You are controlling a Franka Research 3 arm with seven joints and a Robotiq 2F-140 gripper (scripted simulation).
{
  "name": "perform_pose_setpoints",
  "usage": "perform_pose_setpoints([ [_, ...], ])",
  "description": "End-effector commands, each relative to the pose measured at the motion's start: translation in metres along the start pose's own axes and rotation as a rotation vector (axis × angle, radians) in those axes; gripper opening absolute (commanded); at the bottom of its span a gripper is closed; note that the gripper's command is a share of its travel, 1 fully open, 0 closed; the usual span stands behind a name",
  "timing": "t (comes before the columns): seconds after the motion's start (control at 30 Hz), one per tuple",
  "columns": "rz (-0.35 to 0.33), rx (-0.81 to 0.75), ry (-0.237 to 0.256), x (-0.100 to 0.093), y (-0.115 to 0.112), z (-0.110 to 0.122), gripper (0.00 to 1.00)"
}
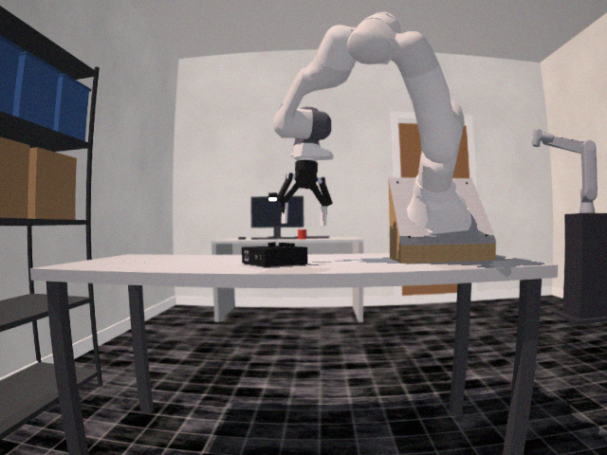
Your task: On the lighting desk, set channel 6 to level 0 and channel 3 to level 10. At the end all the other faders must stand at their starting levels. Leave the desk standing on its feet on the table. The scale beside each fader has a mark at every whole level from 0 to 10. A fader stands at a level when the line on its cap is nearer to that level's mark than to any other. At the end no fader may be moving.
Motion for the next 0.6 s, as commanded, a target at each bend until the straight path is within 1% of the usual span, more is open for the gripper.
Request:
perform_pose_setpoints([
  [0.0,0.018,0.277,0.025,0.0015,0.0008,0.0036,1.0],
  [0.07,0.018,0.277,0.025,0.0015,0.0008,0.0036,1.0],
  [0.1,0.02,0.347,0.026,0.0015,0.0006,0.0036,1.0],
  [0.57,0.037,0.707,0.044,0.0016,-0.0015,0.004,1.0],
])
Point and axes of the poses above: the point where the finger pads meet when closed, its own x axis out along the fingers, its own z axis across the jaws, y = z × x, the point moved 8 cm from there along -x, back along the fingers, and after that the axes turned 1 degree about x, right-handed, at the moved point
